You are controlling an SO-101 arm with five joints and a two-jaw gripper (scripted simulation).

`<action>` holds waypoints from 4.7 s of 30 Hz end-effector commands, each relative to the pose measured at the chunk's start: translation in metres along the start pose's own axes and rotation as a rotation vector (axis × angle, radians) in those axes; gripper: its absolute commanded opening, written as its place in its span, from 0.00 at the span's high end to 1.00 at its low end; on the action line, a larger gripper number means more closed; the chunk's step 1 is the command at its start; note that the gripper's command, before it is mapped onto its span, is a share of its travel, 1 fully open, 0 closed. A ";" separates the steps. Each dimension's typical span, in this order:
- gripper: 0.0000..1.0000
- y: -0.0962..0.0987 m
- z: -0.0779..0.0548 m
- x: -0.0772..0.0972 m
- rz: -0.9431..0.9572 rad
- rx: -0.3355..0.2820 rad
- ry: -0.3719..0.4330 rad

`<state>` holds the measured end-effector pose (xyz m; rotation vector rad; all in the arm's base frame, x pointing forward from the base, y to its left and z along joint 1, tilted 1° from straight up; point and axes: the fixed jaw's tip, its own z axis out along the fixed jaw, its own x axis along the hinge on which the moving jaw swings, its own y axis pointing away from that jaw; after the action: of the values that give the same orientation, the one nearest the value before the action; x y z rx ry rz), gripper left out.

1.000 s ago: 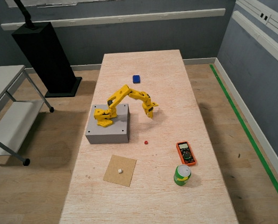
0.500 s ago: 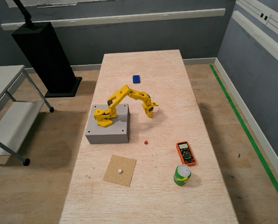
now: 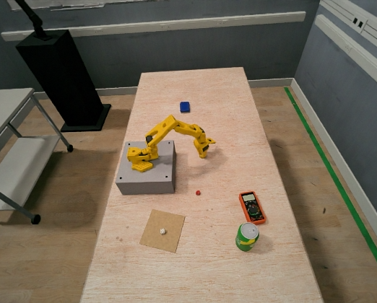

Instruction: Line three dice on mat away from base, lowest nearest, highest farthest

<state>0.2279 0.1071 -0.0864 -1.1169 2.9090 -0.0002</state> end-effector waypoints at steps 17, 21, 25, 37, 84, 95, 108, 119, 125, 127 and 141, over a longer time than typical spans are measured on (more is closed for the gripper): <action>0.93 -0.004 0.003 0.003 -0.002 -0.007 0.016; 0.94 -0.004 0.003 0.003 -0.002 -0.007 0.016; 0.97 -0.004 0.003 0.003 -0.002 -0.007 0.016; 1.00 -0.004 0.002 0.003 -0.002 -0.007 0.016; 1.00 -0.050 -0.043 0.020 0.208 -0.004 0.019; 1.00 -0.091 -0.040 0.047 0.404 -0.002 0.021; 1.00 -0.099 -0.040 0.053 0.444 -0.001 0.021; 1.00 -0.132 -0.040 0.087 0.630 0.000 0.024; 1.00 -0.153 -0.040 0.117 0.772 0.001 0.026; 1.00 -0.157 -0.040 0.124 0.805 0.001 0.026; 1.00 -0.163 -0.040 0.136 0.856 0.001 0.027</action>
<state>0.2390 -0.1013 -0.0449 0.1507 3.1241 -0.0104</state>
